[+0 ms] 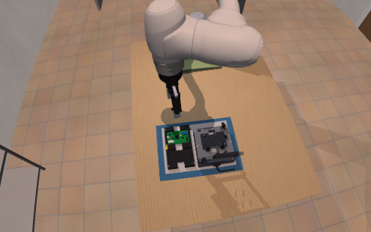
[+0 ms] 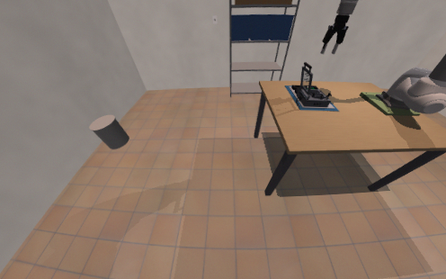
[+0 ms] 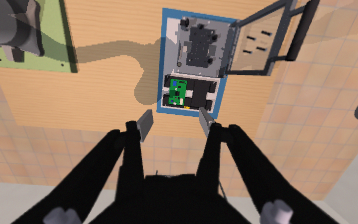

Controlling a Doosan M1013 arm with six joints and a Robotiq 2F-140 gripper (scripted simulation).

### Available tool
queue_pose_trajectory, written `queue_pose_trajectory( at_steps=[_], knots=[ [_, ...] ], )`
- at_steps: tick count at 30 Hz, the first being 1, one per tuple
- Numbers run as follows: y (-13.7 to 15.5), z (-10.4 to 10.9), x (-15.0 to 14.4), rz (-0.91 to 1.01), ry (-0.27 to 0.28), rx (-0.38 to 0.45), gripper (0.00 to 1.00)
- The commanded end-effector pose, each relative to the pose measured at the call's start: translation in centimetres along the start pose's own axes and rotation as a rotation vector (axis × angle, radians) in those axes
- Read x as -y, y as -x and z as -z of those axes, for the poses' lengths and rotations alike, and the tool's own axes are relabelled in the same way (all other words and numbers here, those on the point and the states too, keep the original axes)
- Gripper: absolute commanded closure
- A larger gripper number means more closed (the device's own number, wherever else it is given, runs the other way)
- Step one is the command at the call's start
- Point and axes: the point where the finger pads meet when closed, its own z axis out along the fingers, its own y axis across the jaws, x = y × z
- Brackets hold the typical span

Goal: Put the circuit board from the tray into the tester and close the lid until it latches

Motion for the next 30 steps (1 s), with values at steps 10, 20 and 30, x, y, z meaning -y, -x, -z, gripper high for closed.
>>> queue_pose_trajectory(
  at_steps=[10, 20, 30],
  knots=[
    [0.00, 0.01, 0.01, 0.419, 0.001, -0.001, 0.42],
    [0.00, 0.01, 0.01, 0.770, 0.002, -0.001, 0.42],
    [0.00, 0.01, 0.01, 1.153, 0.002, -0.001, 0.42]
  ],
)
